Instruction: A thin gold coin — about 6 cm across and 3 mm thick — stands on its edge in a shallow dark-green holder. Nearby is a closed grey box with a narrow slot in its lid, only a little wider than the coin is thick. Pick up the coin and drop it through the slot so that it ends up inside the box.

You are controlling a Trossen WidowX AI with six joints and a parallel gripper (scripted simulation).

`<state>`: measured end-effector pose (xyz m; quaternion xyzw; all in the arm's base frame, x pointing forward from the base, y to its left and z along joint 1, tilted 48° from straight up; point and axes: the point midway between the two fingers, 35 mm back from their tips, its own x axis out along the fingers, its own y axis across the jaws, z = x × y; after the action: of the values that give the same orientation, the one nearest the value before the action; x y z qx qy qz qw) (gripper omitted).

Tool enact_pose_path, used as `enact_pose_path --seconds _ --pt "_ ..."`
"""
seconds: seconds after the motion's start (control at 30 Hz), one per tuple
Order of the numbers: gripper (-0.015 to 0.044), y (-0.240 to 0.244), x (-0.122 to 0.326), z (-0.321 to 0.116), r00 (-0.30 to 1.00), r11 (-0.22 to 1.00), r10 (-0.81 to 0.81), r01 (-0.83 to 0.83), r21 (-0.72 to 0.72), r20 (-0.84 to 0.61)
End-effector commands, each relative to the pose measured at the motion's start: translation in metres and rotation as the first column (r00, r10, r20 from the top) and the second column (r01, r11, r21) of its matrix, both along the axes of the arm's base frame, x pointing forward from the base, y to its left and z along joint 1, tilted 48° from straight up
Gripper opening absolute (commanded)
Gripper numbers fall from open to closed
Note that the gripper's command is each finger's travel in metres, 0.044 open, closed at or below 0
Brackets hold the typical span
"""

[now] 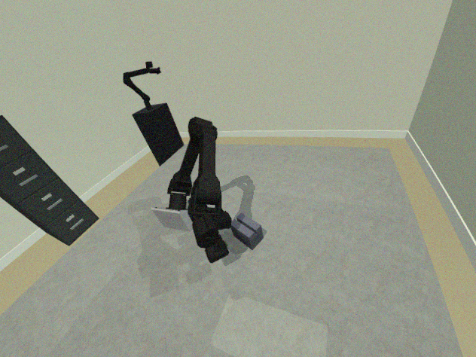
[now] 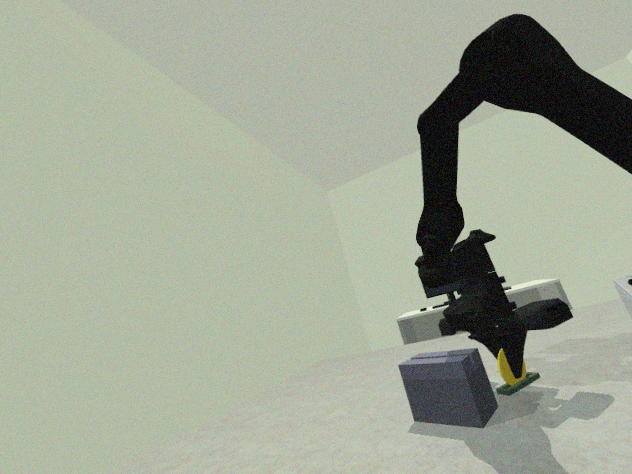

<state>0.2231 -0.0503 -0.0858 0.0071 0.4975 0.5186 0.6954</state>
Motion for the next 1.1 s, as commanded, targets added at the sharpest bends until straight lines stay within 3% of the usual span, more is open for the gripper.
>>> enact_pose_path --seconds 0.0,1.07 --pt "0.0 -0.006 0.002 0.004 1.0 1.0 -0.003 0.003 0.0 0.001" --pt "0.0 -0.065 0.004 0.059 1.0 1.0 -0.003 0.003 -0.003 0.0"
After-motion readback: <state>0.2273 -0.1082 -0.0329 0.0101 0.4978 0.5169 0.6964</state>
